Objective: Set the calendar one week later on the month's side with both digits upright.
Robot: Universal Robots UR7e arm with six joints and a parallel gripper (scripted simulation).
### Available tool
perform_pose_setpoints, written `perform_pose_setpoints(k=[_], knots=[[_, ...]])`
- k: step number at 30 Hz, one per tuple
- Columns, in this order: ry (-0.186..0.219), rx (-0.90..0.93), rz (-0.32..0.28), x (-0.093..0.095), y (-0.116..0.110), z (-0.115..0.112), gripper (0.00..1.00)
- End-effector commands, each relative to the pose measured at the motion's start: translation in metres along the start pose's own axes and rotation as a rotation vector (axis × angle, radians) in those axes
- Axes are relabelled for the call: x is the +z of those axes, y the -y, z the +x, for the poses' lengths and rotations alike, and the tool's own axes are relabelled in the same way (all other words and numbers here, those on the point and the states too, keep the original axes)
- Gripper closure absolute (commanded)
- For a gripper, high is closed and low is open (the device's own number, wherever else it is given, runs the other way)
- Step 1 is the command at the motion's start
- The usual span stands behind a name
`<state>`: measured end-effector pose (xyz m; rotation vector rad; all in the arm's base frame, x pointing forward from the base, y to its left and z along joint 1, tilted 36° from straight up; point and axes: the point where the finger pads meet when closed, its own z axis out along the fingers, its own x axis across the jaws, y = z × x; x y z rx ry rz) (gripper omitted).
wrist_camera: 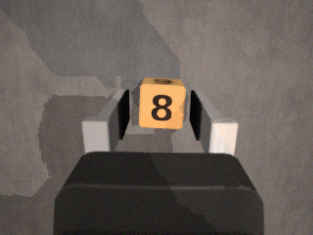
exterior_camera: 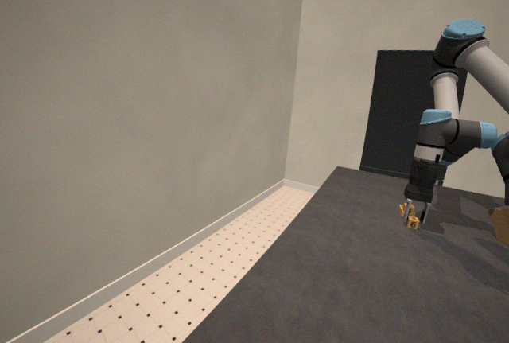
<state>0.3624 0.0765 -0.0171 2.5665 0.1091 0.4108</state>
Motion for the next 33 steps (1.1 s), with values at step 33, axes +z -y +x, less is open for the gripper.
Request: perform_pose_setpoints(k=[33], knots=[[-0.001,0.0,0.0,0.0135,0.0,0.0001,0.13]])
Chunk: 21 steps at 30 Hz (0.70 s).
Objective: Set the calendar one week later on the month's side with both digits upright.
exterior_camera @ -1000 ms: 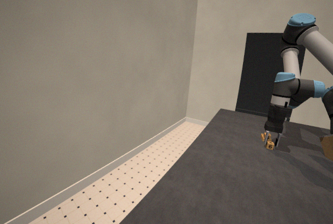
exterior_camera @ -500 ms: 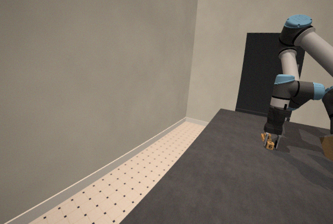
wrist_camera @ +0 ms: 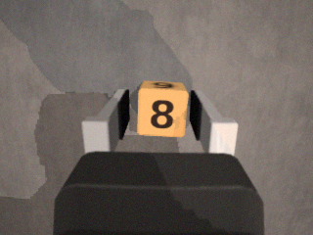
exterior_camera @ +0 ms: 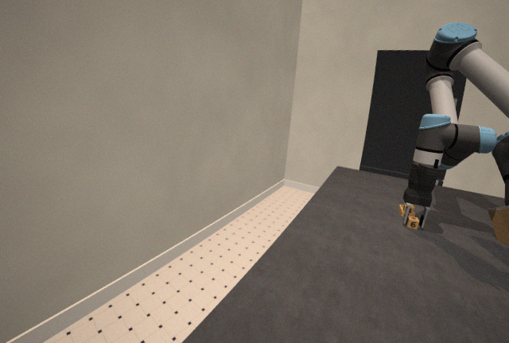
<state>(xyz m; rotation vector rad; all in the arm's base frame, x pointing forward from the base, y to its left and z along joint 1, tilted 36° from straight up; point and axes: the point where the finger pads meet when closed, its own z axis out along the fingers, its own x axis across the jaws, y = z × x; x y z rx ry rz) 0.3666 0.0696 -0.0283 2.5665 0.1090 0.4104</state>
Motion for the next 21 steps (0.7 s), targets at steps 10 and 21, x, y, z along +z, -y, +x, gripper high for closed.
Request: perform_pose_setpoints(k=[10,21], knots=[[-0.001,0.0,0.0,-0.0003,0.0,0.0003,0.13],[-0.001,0.0,0.0,-0.0003,0.0,0.0003,0.43]])
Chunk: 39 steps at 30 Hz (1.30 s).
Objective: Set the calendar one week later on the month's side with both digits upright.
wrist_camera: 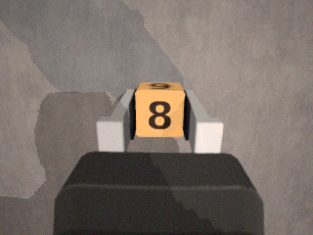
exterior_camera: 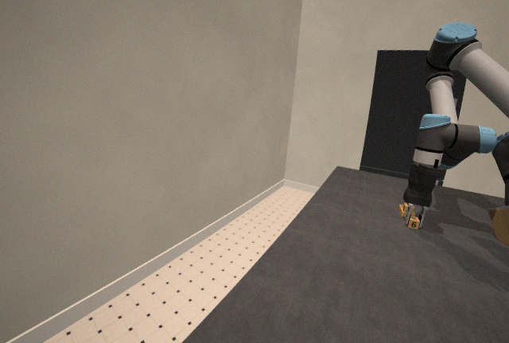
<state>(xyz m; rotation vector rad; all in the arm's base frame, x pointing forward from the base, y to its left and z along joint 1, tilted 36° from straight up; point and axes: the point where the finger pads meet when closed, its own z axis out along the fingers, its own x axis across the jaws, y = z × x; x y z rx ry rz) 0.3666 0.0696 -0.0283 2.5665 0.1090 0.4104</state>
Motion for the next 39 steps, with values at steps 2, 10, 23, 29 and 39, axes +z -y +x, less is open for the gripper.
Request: perform_pose_setpoints(k=[2,10,23,29,39], knots=[[-0.001,0.0,0.0,-0.0003,0.0,0.0003,0.43],[-0.001,0.0,0.0,-0.0003,0.0,0.0003,0.43],[-0.001,0.0,0.0,-0.0003,0.0,0.0003,0.43],[-0.001,0.0,0.0,-0.0003,0.0,0.0003,0.43],[-0.001,0.0,0.0,-0.0059,0.0,0.0003,0.43]])
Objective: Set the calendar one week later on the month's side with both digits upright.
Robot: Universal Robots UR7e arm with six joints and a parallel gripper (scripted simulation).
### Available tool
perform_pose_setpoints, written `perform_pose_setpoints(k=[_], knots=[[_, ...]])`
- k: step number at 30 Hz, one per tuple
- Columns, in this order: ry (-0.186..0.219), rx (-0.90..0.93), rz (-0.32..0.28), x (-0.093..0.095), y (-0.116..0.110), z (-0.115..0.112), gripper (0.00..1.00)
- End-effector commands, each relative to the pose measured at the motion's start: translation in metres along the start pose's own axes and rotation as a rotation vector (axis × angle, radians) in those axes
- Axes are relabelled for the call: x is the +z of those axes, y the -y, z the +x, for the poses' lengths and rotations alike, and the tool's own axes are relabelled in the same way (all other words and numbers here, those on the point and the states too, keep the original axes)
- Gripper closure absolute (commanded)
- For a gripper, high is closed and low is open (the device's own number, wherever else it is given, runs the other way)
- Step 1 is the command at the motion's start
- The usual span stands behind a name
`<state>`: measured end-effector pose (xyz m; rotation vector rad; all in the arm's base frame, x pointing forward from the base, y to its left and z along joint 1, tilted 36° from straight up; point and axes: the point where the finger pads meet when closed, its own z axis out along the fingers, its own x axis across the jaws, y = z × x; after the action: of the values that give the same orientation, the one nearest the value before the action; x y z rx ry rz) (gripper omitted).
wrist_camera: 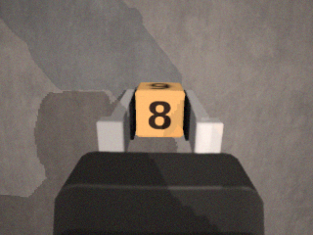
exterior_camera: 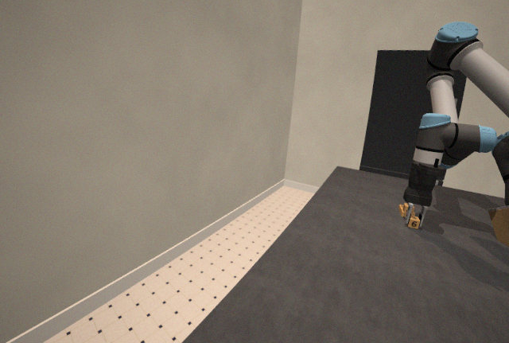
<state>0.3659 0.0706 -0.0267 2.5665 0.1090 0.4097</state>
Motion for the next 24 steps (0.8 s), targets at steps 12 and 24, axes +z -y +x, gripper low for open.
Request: perform_pose_setpoints(k=[12,24], knots=[[-0.001,0.0,0.0,-0.029,0.0,0.0,0.43],[-0.001,0.0,0.0,-0.074,0.0,0.0,0.43]])
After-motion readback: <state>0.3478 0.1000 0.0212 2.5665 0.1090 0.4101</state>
